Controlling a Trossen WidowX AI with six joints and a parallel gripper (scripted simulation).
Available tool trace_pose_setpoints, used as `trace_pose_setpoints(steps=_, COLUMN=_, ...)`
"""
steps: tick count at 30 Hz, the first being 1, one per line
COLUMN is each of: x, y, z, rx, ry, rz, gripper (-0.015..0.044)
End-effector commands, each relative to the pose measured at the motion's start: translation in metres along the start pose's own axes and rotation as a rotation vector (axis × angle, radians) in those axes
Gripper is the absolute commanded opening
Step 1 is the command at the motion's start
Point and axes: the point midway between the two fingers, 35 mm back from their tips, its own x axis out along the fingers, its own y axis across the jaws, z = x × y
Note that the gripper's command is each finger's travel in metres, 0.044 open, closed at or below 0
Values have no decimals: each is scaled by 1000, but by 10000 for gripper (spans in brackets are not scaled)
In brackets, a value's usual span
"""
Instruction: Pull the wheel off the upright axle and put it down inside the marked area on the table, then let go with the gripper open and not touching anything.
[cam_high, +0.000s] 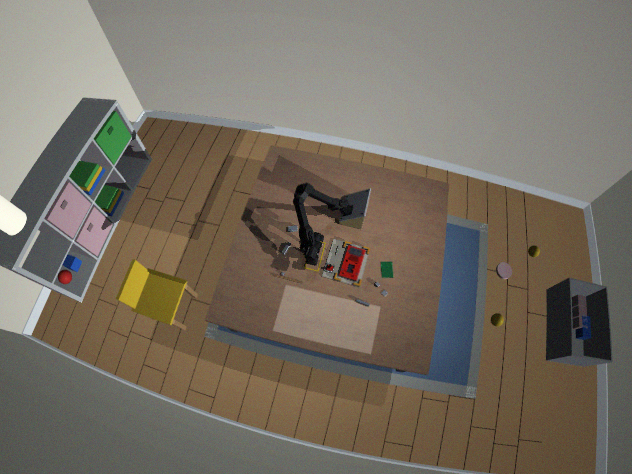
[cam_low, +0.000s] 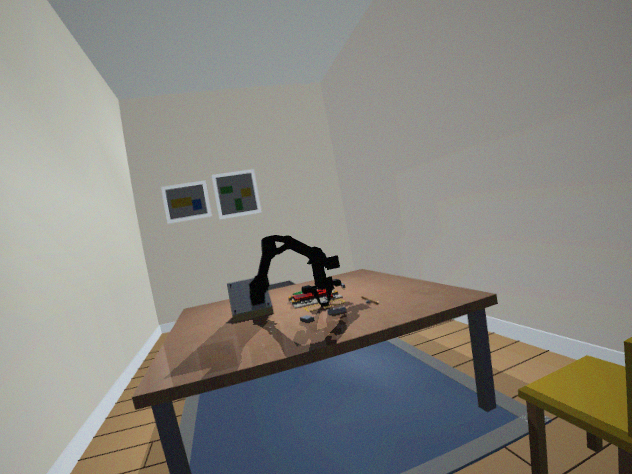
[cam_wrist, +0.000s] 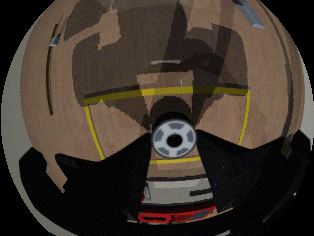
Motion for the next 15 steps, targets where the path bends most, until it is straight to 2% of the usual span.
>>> trace_pose_setpoints(steps=1, x=0, y=0, z=0, rx=2, ry=0, rz=0, gripper=236)
trace_pose_setpoints(steps=4, x=-5, y=1, z=0, rx=2, ry=1, rz=0, gripper=300)
trace_pose_setpoints(steps=11, x=-55, y=1, z=-1, rx=-3, ry=-1, rz=0, gripper=300)
trace_pose_setpoints(steps=14, x=-60, y=0, z=-1, rx=-4, ry=-2, rz=0, gripper=300)
trace_pose_setpoints(steps=15, x=-53, y=0, z=-3, rx=-9, ry=1, rz=3, gripper=326)
